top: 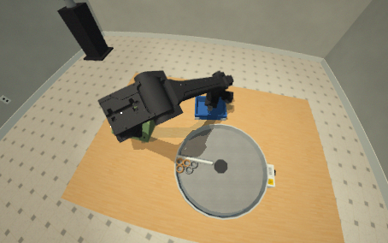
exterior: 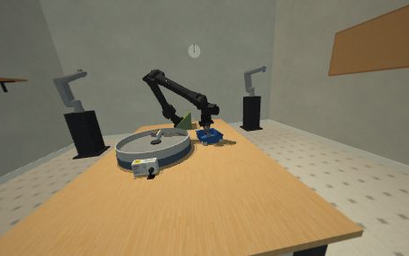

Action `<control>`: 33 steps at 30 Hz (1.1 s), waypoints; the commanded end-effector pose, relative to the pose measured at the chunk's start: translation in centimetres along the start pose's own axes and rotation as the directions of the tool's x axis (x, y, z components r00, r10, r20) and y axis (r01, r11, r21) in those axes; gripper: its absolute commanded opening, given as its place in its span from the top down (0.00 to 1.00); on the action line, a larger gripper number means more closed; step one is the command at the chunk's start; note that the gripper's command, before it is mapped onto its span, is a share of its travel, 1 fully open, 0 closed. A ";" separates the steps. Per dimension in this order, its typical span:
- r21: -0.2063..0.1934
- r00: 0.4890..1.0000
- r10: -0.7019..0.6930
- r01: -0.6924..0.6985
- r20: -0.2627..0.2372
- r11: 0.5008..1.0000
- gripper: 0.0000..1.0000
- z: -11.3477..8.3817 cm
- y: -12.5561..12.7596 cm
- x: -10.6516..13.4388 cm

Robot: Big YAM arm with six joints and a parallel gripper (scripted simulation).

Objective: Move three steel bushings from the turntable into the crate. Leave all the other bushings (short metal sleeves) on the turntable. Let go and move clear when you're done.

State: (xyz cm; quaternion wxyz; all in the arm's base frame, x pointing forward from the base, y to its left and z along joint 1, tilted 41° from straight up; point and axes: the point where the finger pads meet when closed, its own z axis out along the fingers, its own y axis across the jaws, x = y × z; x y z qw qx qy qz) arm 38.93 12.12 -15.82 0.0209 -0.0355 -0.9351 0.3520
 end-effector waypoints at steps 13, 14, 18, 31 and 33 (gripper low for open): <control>-0.019 1.000 -0.003 0.003 0.027 1.000 1.00 -0.3 0.5 -1.0; -0.019 1.000 -0.003 0.003 0.027 1.000 1.00 -0.3 0.5 -1.0; -0.019 1.000 -0.003 0.003 0.027 1.000 1.00 -0.3 0.5 -1.0; -0.019 1.000 -0.003 0.003 0.027 1.000 1.00 -0.3 0.5 -1.0; -0.019 1.000 -0.003 0.003 0.027 1.000 1.00 -0.3 0.5 -1.0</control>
